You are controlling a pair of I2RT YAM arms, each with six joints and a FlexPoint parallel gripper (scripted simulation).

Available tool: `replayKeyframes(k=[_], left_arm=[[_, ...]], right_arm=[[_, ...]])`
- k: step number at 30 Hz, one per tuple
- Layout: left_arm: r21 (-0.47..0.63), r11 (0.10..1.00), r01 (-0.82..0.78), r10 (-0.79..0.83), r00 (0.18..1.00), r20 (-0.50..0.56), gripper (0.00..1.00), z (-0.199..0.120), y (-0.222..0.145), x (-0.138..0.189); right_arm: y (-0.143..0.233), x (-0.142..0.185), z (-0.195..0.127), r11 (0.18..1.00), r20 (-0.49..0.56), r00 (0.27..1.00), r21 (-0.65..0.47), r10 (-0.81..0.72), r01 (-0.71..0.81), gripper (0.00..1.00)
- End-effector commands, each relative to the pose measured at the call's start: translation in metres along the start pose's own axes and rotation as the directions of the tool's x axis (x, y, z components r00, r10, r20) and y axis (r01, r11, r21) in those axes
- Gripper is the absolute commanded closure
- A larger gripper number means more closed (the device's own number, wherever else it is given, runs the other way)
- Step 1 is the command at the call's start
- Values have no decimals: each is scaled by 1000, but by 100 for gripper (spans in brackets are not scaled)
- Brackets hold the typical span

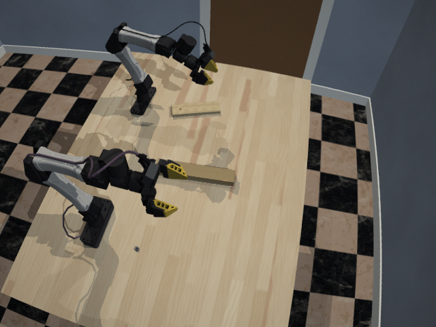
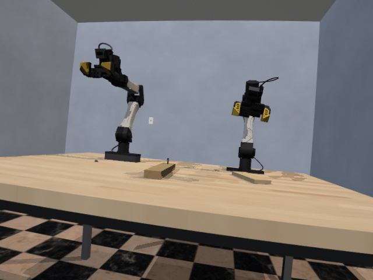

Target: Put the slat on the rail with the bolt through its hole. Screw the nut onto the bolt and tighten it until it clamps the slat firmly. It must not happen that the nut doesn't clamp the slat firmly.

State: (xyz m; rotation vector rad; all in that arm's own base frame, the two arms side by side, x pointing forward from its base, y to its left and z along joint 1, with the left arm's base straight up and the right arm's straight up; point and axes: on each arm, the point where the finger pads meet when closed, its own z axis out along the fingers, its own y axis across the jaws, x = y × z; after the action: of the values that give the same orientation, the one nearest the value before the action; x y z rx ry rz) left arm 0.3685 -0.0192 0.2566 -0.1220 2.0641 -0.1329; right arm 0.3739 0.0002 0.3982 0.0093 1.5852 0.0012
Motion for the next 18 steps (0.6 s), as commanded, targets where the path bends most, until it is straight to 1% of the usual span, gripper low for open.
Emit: replayKeyframes(k=[1, 11, 13, 18], left_arm=[[9, 1000, 24, -23, 996, -86, 0, 7, -3, 25], [-24, 997, 68, -72, 964, -256, 0, 11, -1, 74], [-24, 997, 68, -72, 964, -256, 0, 11, -1, 74], [-48, 995, 86, -98, 936, -340, 0, 10, 0, 99]], right_arm=[[0, -7, 1, 1000, 22, 1000, -5, -7, 7, 0], [0, -7, 1, 1000, 22, 1000, -5, -7, 7, 0], [0, -7, 1, 1000, 22, 1000, -5, -7, 7, 0], [0, -7, 1, 1000, 22, 1000, -5, -7, 7, 0]])
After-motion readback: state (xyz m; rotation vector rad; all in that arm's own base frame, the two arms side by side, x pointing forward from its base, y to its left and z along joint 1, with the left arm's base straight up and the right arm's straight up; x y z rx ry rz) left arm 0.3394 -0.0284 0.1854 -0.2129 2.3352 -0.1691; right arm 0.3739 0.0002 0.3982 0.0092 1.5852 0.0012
